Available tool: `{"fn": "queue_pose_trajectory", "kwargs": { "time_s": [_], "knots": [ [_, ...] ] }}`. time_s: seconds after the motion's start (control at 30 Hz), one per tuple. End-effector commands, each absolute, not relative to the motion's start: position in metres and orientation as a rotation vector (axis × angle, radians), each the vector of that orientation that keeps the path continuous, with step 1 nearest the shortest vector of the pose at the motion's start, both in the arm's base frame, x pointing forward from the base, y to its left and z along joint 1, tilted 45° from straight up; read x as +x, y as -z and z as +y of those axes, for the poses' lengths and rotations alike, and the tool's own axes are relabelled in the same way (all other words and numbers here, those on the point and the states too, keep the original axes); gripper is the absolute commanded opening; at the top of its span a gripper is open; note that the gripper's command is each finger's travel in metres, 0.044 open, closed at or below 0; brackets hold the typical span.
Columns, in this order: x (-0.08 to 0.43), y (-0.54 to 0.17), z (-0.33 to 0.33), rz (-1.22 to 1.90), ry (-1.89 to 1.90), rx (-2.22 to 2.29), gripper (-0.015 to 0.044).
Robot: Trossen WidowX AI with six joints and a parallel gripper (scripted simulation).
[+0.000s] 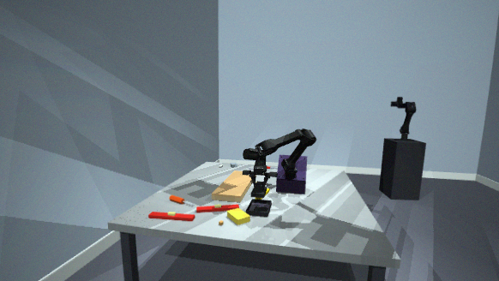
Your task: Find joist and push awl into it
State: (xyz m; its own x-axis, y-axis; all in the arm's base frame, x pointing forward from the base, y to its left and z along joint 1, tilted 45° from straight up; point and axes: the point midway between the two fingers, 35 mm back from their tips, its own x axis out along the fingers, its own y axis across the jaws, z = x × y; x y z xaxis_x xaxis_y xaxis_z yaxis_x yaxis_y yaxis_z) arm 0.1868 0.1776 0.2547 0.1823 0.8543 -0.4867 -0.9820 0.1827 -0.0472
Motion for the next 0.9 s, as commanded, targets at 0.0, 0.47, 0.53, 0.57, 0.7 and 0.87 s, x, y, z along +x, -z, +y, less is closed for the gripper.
{"fn": "queue_pose_trajectory", "kwargs": {
  "time_s": [0.0,0.47,0.53,0.57,0.7,0.87],
  "knots": [
    [0.189,-0.250,0.181,0.396,-1.340,-0.389,0.0000],
    [0.194,-0.234,0.196,0.398,-1.341,-0.392,0.0000],
    [0.195,-0.232,0.198,0.398,-1.341,-0.392,0.0000],
    [0.195,-0.231,0.200,0.397,-1.341,-0.392,0.0000],
    [0.196,-0.227,0.204,0.397,-1.341,-0.391,0.0000],
    [0.197,-0.221,0.210,0.396,-1.341,-0.390,0.0000]
  ]
}}
